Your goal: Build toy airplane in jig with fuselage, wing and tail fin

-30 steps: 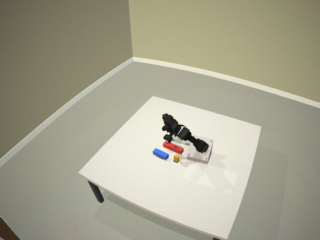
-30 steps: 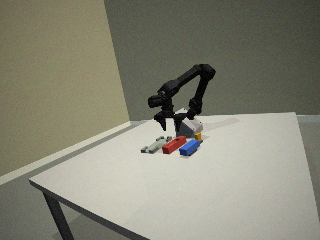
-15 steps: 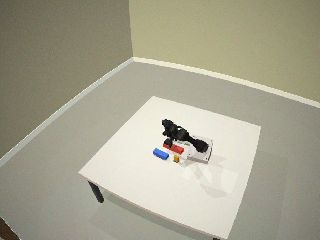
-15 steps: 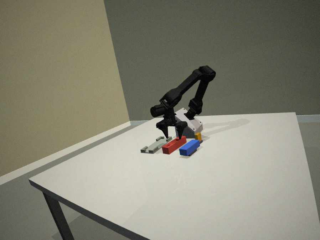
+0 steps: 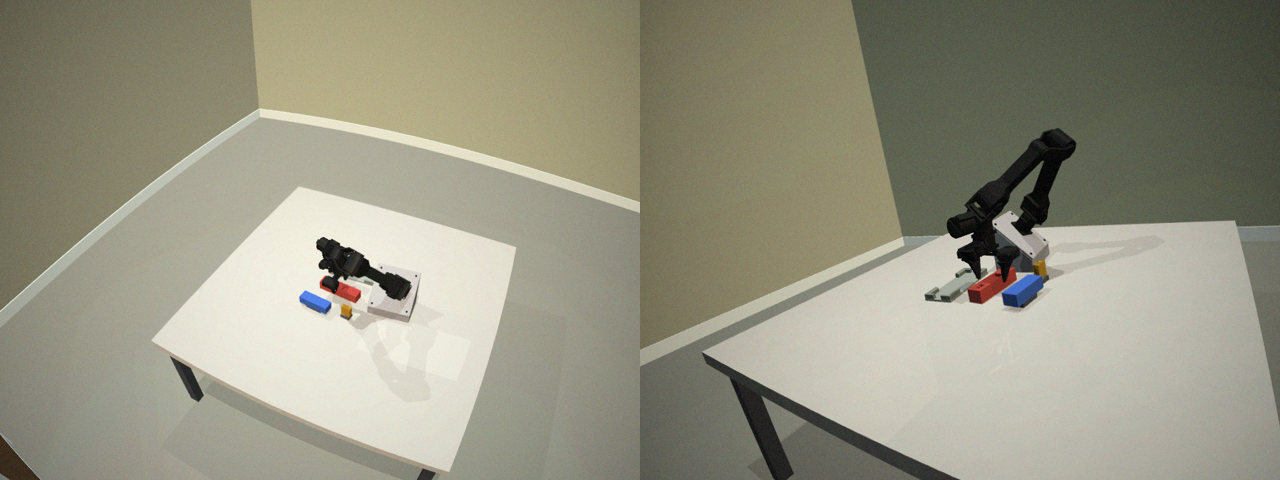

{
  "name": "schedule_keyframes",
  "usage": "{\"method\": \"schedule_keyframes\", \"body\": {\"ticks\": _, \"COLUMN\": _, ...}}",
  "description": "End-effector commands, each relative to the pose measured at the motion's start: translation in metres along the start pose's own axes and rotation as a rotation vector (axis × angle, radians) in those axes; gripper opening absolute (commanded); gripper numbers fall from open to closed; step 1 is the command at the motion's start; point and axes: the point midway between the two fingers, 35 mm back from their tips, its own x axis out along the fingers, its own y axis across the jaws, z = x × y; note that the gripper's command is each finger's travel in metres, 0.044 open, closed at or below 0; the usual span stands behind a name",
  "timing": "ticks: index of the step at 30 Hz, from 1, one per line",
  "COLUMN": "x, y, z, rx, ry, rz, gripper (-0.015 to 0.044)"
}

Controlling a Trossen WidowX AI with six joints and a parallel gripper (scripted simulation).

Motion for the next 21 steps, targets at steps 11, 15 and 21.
{"method": "schedule_keyframes", "body": {"ticks": 11, "x": 0.023, "y": 0.001, "z": -0.004, "rx": 0.011, "ry": 0.007, "rz": 0.009, "gripper": 0.044}}
{"method": "schedule_keyframes", "body": {"ticks": 15, "x": 0.027, "y": 0.001, "z": -0.004, "rx": 0.011, "ry": 0.007, "rz": 0.01, "gripper": 0.044}}
{"method": "schedule_keyframes", "body": {"ticks": 21, "x": 0.027, "y": 0.001, "z": -0.004, "rx": 0.011, "ry": 0.007, "rz": 0.01, "gripper": 0.0282}}
